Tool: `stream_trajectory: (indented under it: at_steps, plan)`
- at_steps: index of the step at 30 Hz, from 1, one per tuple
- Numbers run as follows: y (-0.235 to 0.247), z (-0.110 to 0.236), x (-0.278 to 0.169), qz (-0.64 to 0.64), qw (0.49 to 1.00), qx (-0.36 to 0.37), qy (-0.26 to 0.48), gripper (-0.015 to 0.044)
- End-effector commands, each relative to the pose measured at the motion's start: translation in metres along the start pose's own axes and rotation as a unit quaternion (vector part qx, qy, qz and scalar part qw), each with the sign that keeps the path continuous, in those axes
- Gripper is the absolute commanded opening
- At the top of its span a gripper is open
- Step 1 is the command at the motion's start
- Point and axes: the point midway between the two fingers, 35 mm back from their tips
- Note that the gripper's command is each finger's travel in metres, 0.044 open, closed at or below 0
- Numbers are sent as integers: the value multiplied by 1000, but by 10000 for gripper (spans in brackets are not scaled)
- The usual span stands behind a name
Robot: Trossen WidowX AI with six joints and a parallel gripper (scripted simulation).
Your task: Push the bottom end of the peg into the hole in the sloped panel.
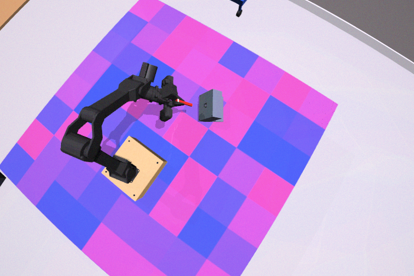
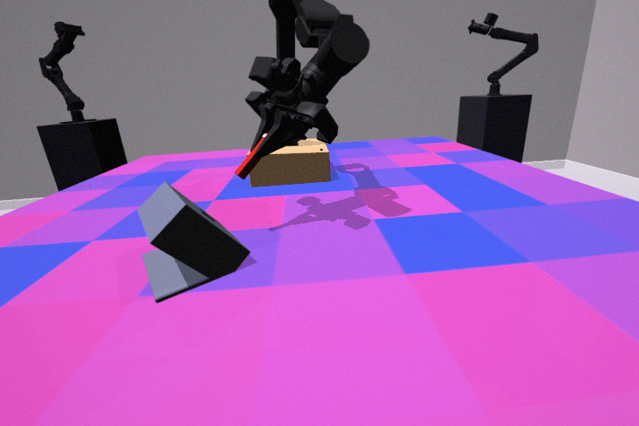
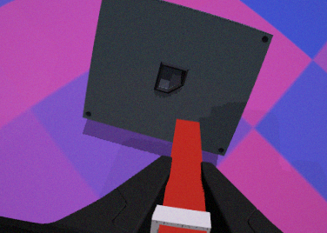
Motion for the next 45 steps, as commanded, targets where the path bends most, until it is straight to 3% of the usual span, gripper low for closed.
stream_trajectory:
  at_steps: [1, 45]
  plan:
    - [1, 2, 1, -13, 1000, 3, -8, 0]
    - [12, -45, 3, -74, 996, 22, -40, 0]
Point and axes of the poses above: the point midway between the two fingers, 35 mm back from their tips, its own z axis back along the fingers, its own y axis across the jaws, x = y × z, and after that the axes turned 5 degrees about -z, right-handed
